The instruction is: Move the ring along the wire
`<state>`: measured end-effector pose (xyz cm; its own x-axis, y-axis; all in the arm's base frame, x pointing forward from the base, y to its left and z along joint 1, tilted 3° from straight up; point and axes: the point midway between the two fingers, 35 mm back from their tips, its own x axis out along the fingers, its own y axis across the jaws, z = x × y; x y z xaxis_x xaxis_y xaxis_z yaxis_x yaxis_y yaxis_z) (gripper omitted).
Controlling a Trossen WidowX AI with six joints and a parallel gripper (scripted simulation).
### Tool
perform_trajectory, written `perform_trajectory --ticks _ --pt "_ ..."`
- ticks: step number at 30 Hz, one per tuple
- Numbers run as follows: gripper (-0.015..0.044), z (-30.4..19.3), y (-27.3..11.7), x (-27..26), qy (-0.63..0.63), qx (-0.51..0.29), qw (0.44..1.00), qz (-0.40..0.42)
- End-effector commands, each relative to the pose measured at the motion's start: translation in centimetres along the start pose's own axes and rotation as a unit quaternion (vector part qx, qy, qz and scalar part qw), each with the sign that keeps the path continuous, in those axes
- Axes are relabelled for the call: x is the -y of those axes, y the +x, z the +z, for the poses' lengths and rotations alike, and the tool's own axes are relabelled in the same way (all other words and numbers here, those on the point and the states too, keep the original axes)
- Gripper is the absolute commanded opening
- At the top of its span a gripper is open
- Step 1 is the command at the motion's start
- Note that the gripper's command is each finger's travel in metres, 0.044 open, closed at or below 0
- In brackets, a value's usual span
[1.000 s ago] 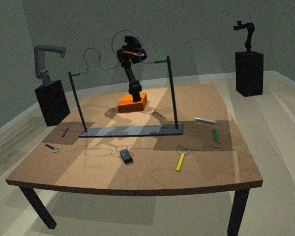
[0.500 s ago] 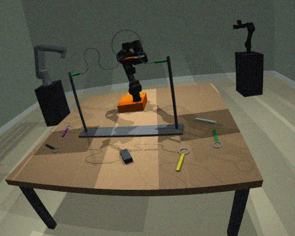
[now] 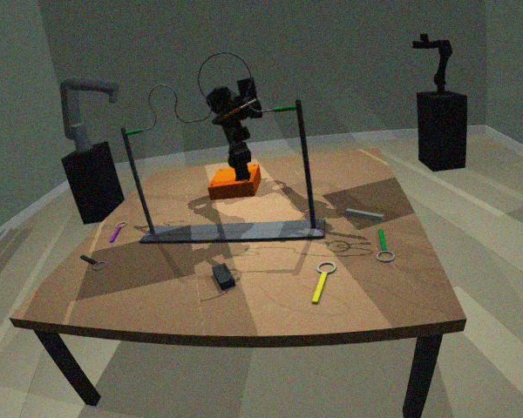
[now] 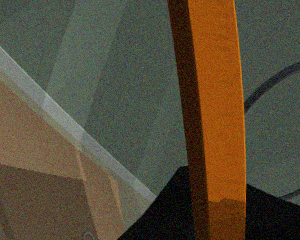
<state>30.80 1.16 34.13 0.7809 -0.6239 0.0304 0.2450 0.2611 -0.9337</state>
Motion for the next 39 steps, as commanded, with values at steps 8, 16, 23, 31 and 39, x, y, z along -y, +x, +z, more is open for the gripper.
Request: perform_trajectory --ticks 8,16,23,31,39 --pt "-0.015 0.4 -0.4 -4.2 0.118 0.0 0.991 0.061" --pt "-0.015 1.4 -1.3 -7.1 0.207 -0.012 0.973 0.103" --pt "-0.015 2.6 -2.2 -9.3 0.281 -0.023 0.949 0.139" --pt "-0.015 4.5 -3.5 -11.5 0.365 -0.035 0.913 0.179" --pt "-0.015 6.5 -4.7 -13.0 0.431 -0.045 0.876 0.211"
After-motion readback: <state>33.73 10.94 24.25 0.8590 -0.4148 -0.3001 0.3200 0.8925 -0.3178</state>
